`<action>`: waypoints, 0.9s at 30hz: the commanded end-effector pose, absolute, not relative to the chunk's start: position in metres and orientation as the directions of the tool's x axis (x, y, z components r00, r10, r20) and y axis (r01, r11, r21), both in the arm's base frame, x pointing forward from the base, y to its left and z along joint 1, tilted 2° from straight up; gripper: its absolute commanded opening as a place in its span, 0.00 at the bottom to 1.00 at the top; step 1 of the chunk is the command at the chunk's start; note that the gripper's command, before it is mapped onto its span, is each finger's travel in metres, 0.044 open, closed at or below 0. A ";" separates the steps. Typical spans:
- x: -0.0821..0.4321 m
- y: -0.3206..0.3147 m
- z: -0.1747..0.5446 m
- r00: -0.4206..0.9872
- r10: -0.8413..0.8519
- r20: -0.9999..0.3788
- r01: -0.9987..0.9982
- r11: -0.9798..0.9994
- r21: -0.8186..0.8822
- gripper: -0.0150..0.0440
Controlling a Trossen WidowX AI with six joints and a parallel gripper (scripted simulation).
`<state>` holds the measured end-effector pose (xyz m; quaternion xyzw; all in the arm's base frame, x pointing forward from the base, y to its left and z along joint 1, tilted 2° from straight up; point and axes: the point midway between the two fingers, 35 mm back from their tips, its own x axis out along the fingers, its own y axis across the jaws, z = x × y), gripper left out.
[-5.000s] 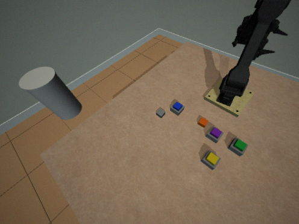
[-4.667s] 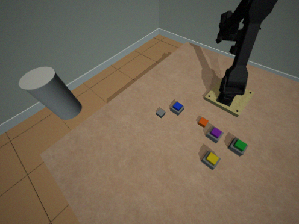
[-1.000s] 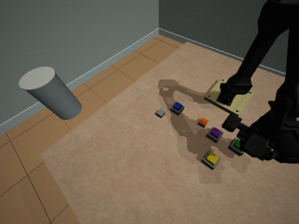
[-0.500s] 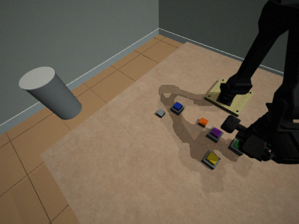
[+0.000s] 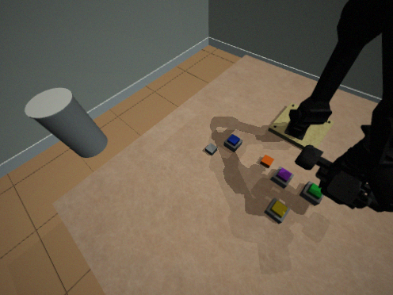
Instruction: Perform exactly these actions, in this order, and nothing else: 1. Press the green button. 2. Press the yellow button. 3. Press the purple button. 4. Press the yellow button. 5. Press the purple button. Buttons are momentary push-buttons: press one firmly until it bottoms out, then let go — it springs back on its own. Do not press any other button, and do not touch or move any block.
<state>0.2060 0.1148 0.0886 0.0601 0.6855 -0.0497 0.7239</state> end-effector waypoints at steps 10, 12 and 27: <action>0.211 0.111 0.153 0.053 0.013 -0.998 0.152 0.988 0.021 0.29; 0.236 0.100 0.156 0.055 0.011 -0.998 0.152 0.988 0.020 0.29; 0.311 0.046 0.104 0.061 0.007 -0.998 0.152 0.988 0.016 0.29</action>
